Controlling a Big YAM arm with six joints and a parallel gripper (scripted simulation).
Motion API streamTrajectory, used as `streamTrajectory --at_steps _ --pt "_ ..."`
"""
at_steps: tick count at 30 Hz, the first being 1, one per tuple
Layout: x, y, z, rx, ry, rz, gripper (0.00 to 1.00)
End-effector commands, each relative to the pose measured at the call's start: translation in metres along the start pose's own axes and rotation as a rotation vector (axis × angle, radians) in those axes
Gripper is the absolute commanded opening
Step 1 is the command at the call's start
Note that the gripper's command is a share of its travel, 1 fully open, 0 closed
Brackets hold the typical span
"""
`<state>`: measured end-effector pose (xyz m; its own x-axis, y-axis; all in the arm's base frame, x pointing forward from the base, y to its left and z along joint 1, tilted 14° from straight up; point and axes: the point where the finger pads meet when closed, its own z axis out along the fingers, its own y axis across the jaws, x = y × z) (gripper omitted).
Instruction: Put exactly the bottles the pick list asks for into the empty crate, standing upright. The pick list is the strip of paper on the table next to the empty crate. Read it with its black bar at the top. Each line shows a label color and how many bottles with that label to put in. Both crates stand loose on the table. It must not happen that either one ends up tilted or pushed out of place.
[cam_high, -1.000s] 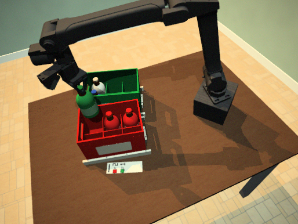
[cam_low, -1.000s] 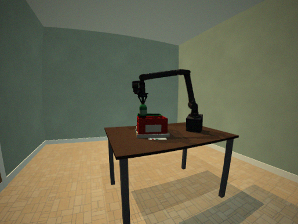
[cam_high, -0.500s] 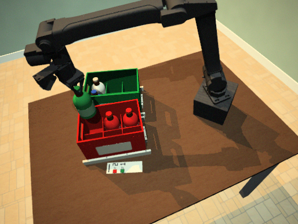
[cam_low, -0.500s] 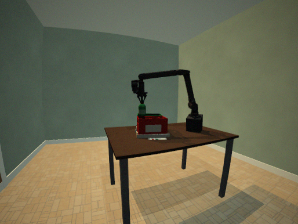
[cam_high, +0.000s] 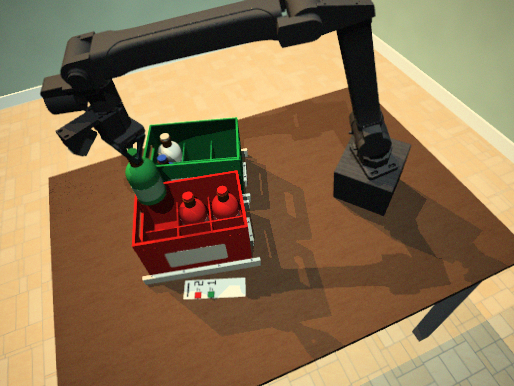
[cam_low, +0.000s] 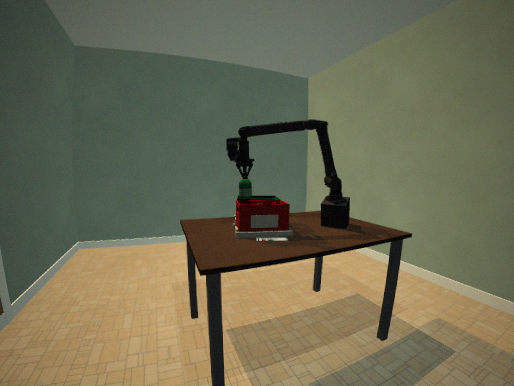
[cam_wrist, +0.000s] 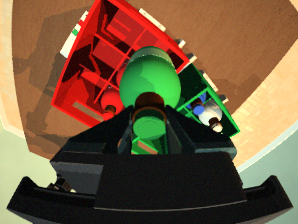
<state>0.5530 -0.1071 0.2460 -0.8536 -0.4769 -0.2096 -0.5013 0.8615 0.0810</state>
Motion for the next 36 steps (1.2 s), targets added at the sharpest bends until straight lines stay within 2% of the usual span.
streamTrajectory --at_steps 1,36 --pt "-0.0247 -0.0054 -0.0532 0.075 -0.078 -0.012 0.00" --pt "-0.0254 -0.0068 -0.0490 0.070 -0.072 -0.014 0.00"
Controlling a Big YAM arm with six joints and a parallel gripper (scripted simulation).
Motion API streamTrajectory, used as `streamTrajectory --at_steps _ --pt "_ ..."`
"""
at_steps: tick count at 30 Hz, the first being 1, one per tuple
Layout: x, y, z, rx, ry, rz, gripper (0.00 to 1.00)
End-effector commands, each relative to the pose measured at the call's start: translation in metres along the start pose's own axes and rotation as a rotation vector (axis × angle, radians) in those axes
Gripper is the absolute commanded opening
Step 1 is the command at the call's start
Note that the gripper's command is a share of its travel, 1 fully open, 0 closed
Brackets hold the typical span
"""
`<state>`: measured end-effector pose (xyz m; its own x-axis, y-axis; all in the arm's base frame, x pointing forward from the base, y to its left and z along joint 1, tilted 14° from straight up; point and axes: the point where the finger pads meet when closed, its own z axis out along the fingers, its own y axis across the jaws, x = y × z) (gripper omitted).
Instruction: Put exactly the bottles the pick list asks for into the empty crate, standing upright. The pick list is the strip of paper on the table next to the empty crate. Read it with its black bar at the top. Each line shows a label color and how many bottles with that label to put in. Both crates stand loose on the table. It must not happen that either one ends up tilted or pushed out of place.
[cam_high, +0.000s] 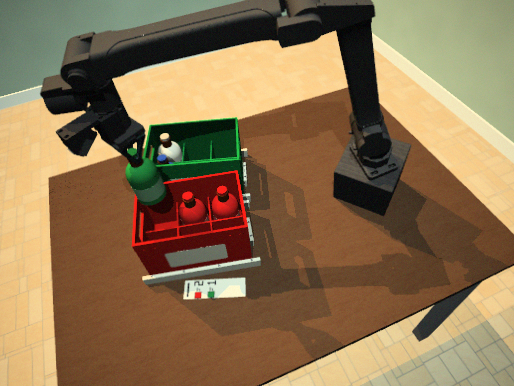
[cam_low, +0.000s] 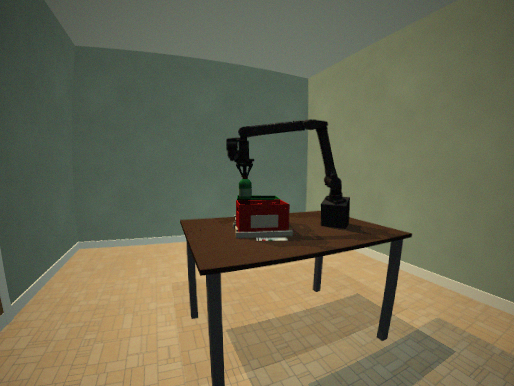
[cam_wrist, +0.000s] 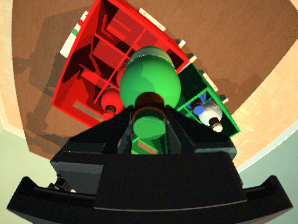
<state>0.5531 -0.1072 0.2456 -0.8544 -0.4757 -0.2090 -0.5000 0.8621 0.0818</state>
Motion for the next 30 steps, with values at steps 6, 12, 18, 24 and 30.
streamTrajectory --at_steps 6,12,18,24,30 --pt "-0.025 -0.007 -0.050 0.071 -0.073 -0.016 0.00" --pt "-0.024 -0.008 -0.052 0.075 -0.076 -0.016 0.00" --pt "-0.022 -0.009 -0.055 0.078 -0.079 -0.016 0.00" --pt "-0.020 -0.010 -0.058 0.082 -0.082 -0.017 0.00" --pt "-0.017 -0.012 -0.062 0.089 -0.087 -0.017 0.00"
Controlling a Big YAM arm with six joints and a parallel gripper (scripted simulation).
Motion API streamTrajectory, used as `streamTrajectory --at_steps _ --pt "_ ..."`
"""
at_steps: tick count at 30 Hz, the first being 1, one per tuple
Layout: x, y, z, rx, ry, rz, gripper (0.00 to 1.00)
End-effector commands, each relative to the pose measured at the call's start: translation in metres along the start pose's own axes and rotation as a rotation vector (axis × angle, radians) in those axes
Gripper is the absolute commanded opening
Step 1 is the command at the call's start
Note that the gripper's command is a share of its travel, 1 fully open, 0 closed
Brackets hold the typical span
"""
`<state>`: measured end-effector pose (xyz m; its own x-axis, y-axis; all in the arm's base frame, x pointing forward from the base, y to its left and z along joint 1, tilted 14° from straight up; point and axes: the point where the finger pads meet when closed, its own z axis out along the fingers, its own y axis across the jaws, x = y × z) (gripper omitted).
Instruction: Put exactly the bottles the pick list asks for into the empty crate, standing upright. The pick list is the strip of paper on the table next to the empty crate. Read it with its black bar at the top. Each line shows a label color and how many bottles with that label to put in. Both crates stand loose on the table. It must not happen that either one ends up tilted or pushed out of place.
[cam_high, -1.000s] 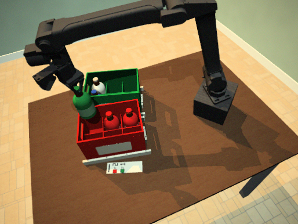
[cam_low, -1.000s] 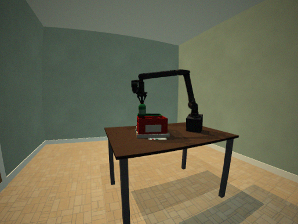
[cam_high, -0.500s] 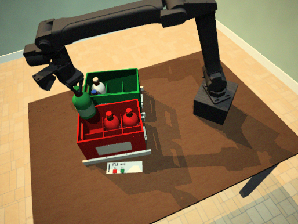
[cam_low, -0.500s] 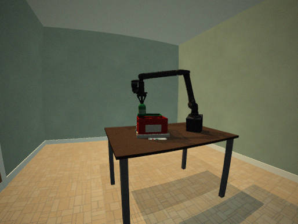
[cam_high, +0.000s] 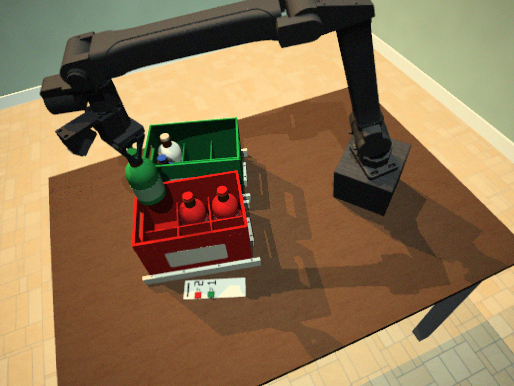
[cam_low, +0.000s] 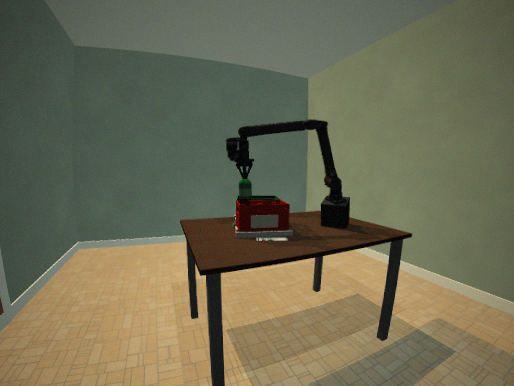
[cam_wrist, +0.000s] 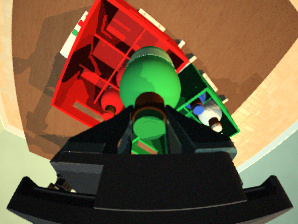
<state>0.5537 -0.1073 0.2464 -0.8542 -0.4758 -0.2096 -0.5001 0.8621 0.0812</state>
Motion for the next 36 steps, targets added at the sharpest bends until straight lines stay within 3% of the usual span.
streamTrajectory --at_steps 1,16,18,23,24,28,31,36 --pt "-0.016 -0.012 -0.062 0.088 -0.086 -0.017 0.00" --pt "-0.024 -0.010 -0.048 0.100 -0.104 -0.024 0.00" --pt "-0.010 -0.002 -0.021 0.060 -0.061 -0.012 0.00" --pt "-0.010 0.001 -0.018 0.059 -0.061 -0.013 0.00" --pt "-0.023 -0.003 -0.040 0.089 -0.094 -0.022 0.00" --pt "-0.027 -0.003 -0.036 0.096 -0.104 -0.029 0.00" --pt "-0.008 0.002 -0.010 0.057 -0.058 -0.008 0.00" --pt "-0.018 -0.001 -0.019 0.081 -0.087 -0.020 0.00"
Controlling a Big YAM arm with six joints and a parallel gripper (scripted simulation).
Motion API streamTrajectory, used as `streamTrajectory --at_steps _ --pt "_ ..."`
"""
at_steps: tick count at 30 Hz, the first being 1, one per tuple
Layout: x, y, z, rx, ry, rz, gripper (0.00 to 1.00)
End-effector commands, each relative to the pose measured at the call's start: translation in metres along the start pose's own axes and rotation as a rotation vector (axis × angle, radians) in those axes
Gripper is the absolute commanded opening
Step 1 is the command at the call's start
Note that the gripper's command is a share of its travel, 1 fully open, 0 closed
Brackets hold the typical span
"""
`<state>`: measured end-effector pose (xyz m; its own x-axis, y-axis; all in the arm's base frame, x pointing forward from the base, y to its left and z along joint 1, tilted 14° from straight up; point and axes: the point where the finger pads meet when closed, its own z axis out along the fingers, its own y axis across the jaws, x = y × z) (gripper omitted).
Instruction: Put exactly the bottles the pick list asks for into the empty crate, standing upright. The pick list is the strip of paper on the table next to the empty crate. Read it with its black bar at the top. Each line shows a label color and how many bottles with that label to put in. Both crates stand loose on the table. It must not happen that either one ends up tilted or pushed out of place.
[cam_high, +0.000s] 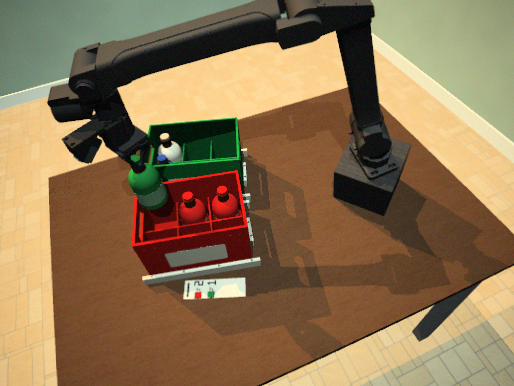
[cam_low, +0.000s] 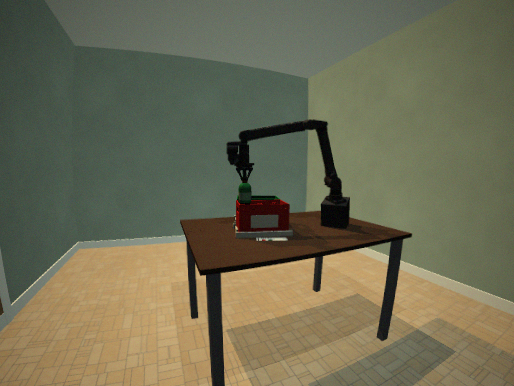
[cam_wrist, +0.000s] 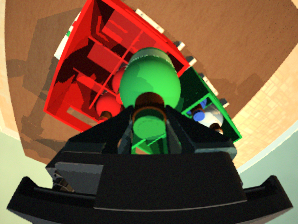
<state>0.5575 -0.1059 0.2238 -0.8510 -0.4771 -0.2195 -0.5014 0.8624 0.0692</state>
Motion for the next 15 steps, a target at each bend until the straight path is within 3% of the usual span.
streamTrajectory --at_steps 1,4,5,9,11,13,15 --pt "-0.016 0.005 -0.032 0.057 -0.064 -0.016 0.00" --pt "-0.012 0.008 -0.025 0.046 -0.053 -0.014 0.00" --pt "-0.021 0.000 -0.046 0.074 -0.081 -0.015 0.00" --pt "-0.008 0.005 -0.020 0.046 -0.052 -0.006 0.00" --pt "-0.007 0.006 -0.018 0.045 -0.048 -0.005 0.00" --pt "-0.021 0.000 -0.034 0.076 -0.083 -0.017 0.00" --pt "-0.018 0.004 -0.025 0.063 -0.073 -0.018 0.00"
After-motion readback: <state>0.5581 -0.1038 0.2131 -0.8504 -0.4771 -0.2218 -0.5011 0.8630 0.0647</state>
